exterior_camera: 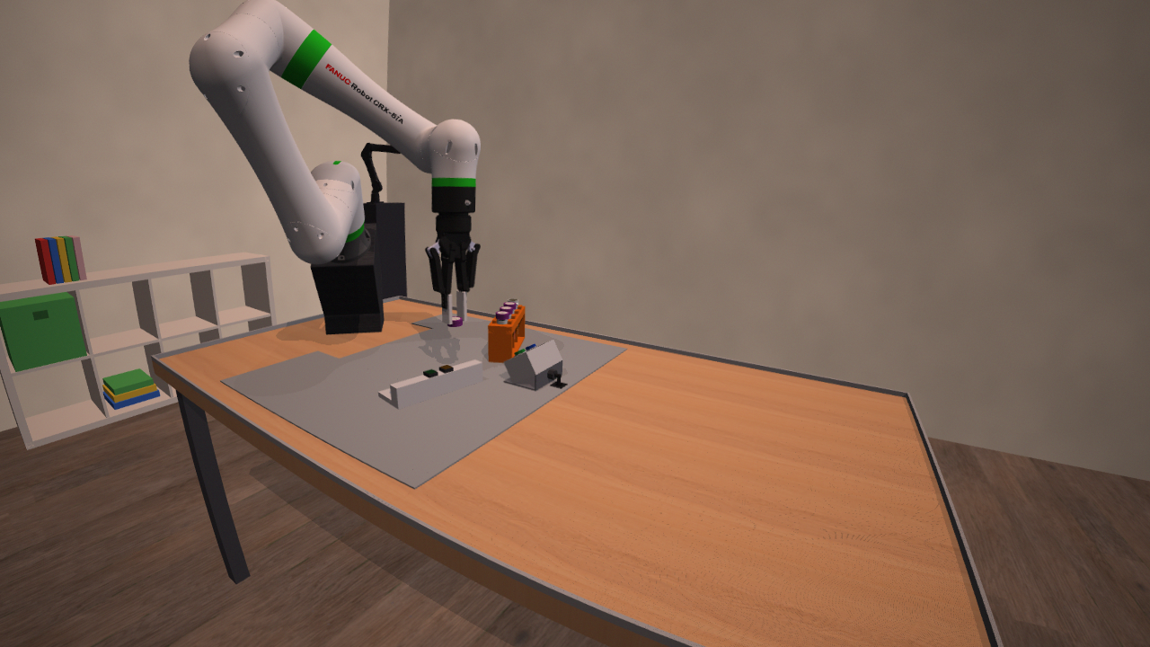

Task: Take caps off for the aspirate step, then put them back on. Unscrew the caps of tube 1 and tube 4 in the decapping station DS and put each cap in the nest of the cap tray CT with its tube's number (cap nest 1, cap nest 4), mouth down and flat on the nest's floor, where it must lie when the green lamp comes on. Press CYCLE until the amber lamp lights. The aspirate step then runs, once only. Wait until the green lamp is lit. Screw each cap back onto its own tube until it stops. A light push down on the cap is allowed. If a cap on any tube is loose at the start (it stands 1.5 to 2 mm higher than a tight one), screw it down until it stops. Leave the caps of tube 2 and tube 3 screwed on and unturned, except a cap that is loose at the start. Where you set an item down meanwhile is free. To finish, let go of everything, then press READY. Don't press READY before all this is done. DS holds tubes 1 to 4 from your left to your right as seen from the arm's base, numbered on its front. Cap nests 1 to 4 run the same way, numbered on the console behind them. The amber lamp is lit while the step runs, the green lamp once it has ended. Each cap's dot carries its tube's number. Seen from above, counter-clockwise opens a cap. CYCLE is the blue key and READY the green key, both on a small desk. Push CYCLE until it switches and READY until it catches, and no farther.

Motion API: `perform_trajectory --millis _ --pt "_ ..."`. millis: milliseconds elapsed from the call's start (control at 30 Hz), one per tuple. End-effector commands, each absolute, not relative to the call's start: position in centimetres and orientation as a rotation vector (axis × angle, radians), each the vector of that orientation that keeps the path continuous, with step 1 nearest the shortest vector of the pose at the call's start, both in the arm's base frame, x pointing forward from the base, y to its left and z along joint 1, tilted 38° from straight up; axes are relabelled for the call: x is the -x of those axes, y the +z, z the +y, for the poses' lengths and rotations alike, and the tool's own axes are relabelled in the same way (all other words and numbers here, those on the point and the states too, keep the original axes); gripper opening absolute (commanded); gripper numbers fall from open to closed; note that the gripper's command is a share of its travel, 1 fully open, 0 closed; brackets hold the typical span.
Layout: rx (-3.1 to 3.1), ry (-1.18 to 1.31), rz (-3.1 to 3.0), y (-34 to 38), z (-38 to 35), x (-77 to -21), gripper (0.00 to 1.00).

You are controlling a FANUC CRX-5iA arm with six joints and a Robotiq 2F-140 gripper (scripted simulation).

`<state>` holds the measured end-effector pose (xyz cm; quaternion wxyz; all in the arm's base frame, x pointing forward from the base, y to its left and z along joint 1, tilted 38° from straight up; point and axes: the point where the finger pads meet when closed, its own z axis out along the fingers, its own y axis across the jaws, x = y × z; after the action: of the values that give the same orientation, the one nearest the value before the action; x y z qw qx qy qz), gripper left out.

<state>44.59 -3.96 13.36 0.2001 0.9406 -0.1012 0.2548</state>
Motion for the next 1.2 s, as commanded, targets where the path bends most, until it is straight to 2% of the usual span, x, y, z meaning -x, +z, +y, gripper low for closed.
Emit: perform_trajectory --millis 0,733,1167 --pt "-2.629 0.715 -0.283 12.1 -4.6 -45.4 0.0" --pt "-2.629 0.715 -0.283 4.9 -8.6 -49.7 0.0" --pt "-2.629 0.715 -0.283 4.9 -8.6 -49.7 0.0"
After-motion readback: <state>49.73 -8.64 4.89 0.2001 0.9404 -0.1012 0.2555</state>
